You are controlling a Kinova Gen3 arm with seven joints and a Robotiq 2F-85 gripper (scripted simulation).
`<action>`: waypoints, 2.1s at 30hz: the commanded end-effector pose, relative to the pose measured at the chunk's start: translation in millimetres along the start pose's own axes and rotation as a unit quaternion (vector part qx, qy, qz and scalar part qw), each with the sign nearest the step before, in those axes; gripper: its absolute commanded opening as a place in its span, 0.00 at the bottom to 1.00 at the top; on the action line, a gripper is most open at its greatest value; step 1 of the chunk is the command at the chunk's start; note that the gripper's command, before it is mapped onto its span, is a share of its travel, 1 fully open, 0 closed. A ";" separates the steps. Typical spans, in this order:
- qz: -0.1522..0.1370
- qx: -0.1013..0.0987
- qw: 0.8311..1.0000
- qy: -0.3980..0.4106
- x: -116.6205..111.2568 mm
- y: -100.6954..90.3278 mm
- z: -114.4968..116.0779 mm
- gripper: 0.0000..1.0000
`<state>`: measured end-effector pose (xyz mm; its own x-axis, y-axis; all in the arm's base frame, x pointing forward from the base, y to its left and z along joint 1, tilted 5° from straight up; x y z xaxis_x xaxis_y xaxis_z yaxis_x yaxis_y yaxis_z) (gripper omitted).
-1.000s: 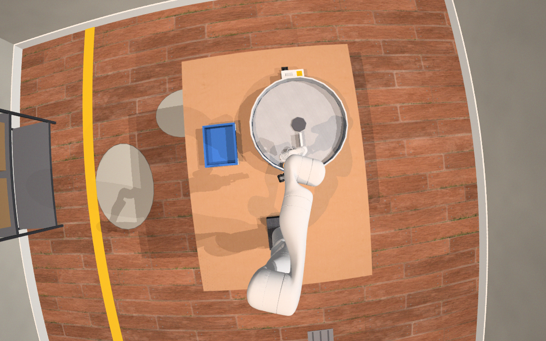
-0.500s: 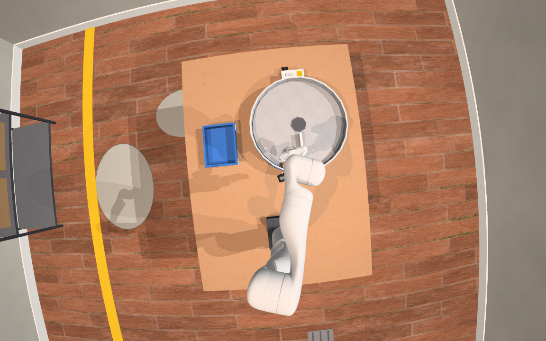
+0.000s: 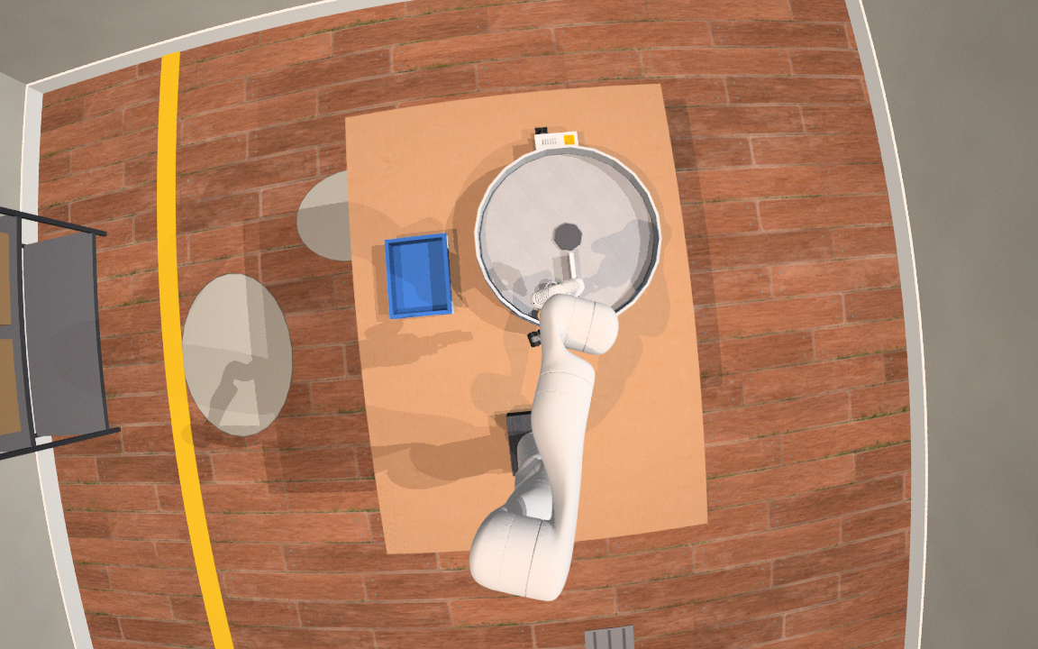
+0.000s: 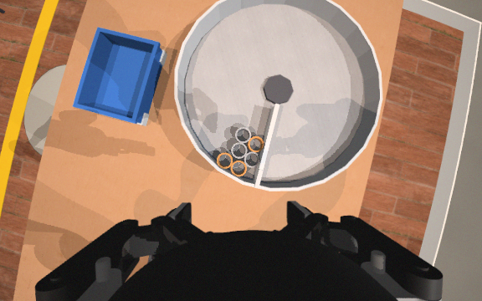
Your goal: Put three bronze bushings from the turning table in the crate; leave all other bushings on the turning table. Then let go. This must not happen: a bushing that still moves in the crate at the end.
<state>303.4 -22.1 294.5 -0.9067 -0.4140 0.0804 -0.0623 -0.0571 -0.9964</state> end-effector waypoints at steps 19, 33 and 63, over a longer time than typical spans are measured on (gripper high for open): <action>0.000 0.000 1.000 0.000 -0.2 -0.3 0.1 1.00; 0.000 0.000 1.000 0.000 -0.2 -0.3 0.1 1.00; 0.002 -0.001 1.000 -0.001 2.1 31.4 5.5 1.00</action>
<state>301.8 -28.5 264.1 -0.9048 -0.4194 0.0743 -0.0578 -0.0519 -0.9970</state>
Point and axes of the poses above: the point where the finger pads meet when closed, its own y axis out along the fingers, its own z axis across the jaws, x = y × z, the point moved 8 cm from there along -y, back along the fingers, and after that the axes turned 1 degree about -y, right-handed, at the moved point
